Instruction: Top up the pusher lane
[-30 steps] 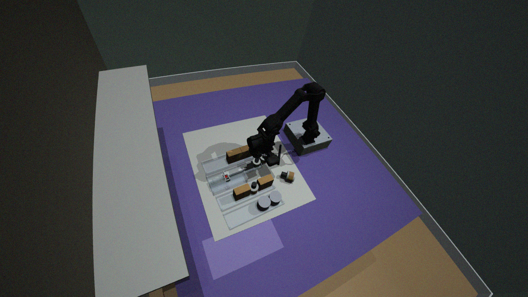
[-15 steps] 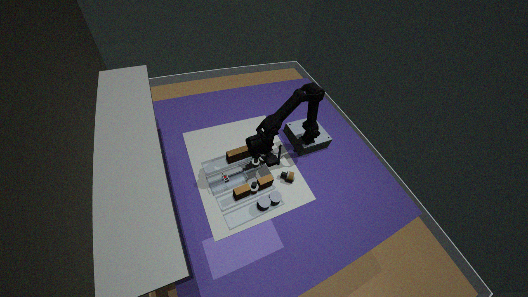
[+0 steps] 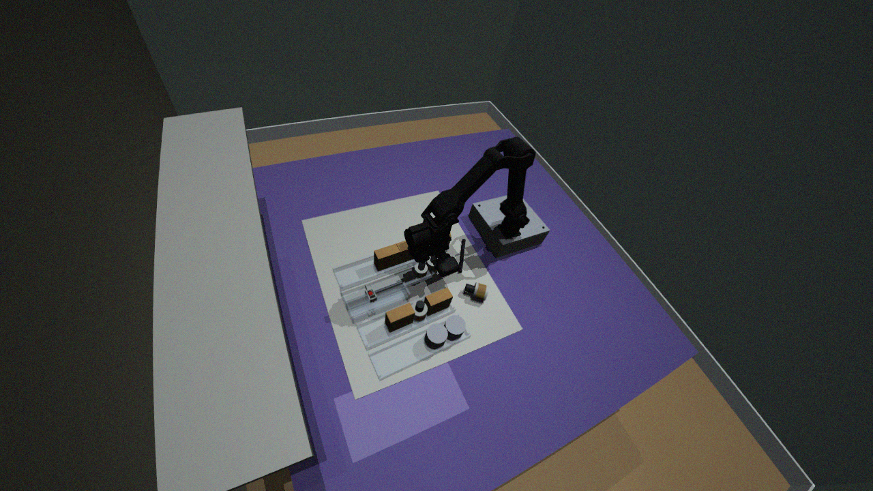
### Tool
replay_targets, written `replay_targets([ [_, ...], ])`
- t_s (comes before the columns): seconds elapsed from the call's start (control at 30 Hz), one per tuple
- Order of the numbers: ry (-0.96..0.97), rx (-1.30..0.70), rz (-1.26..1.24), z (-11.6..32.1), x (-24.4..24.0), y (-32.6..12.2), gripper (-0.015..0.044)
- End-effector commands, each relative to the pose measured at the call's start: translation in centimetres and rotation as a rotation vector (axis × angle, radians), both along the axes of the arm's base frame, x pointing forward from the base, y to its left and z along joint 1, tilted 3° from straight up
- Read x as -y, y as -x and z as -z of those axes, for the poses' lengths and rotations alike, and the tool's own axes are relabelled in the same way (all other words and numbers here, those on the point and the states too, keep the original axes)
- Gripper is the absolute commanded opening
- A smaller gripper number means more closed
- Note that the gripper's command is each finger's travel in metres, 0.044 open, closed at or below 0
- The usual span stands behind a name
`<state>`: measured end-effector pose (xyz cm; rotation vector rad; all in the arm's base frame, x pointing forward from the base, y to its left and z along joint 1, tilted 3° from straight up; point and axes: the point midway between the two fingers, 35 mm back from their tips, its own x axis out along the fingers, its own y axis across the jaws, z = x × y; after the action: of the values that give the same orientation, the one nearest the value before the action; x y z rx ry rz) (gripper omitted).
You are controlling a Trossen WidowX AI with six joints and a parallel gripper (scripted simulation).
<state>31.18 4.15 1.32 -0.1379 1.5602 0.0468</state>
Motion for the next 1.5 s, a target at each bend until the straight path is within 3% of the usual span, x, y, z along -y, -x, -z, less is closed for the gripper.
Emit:
replay_targets([
  [0.0,-0.003,0.027,-0.006,-0.4,-0.1,-0.9,0.0],
  [1.47,-0.003,0.029,-0.006,-0.8,-0.4,-2.7,0.0],
])
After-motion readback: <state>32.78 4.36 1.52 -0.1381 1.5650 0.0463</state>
